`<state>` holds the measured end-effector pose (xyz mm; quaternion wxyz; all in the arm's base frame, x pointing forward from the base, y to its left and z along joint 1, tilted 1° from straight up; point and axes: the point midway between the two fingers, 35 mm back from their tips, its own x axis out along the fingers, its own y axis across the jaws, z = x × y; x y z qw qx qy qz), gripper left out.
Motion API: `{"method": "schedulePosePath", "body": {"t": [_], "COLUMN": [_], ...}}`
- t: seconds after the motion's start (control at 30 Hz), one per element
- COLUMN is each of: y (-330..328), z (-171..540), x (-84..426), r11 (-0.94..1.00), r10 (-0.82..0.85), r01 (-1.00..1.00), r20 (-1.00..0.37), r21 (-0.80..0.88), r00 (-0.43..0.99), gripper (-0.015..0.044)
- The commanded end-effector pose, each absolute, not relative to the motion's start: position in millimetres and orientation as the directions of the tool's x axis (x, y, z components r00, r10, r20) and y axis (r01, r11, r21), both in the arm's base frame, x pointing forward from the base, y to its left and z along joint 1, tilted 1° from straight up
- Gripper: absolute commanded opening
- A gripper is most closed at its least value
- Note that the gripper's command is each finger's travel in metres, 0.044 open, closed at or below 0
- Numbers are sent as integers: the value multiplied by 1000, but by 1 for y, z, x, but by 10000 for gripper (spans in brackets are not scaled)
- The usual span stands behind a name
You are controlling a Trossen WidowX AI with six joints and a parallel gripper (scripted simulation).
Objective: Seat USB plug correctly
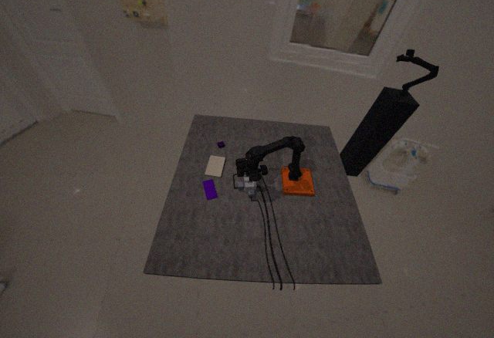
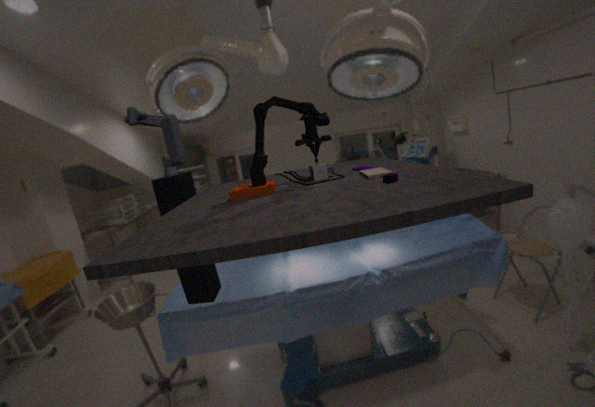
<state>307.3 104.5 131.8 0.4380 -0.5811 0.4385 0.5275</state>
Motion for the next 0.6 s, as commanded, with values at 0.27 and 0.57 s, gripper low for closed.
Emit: {"method": "schedulePosePath", "body": {"t": [0.27, 0.57], "y": [104, 104], "z": [130, 129], "x": [308, 308], "r11": [-226, -226], "r10": [-51, -51], "r01": [-973, -973], "r20": [-997, -997], "r21": [-48, -48], "r00": [61, 61], "gripper": [0, 0]}}
